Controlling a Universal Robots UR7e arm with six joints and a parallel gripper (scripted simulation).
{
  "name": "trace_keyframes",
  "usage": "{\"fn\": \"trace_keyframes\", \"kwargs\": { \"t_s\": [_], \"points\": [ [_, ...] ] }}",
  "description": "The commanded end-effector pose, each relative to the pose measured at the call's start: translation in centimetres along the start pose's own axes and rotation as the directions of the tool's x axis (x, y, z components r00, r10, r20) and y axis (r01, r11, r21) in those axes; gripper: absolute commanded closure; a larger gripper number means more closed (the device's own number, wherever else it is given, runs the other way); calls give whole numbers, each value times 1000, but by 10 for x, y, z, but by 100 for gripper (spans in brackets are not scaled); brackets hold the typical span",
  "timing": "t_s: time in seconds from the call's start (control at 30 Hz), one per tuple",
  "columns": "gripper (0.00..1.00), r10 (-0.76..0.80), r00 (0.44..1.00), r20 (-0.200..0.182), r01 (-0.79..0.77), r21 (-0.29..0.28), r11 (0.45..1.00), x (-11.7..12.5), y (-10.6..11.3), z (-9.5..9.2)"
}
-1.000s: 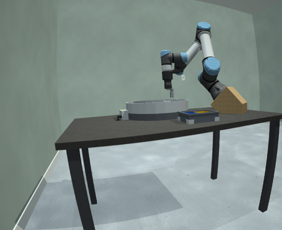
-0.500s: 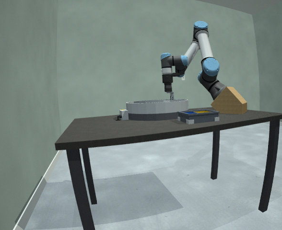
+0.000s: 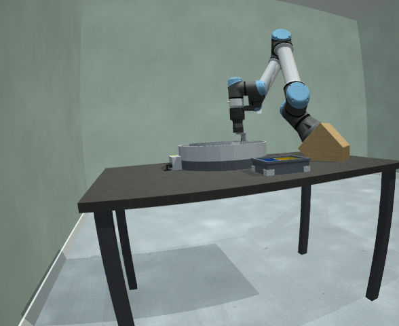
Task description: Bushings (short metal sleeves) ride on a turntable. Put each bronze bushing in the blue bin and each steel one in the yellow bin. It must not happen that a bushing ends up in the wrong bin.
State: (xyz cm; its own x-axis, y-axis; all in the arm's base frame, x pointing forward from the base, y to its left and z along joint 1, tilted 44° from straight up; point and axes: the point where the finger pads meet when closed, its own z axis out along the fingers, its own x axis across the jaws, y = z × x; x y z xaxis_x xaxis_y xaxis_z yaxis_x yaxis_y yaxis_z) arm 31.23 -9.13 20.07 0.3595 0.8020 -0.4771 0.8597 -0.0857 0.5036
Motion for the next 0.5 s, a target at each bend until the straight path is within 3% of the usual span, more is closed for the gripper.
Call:
{"fn": "trace_keyframes", "kwargs": {
  "t_s": [0.0, 0.47],
  "points": [
    [60, 0, 1000, 0, 0, -1, 1000, 0, 0, 4],
    [60, 0, 1000, 0, 0, -1, 1000, 0, 0, 13]
  ]
}}
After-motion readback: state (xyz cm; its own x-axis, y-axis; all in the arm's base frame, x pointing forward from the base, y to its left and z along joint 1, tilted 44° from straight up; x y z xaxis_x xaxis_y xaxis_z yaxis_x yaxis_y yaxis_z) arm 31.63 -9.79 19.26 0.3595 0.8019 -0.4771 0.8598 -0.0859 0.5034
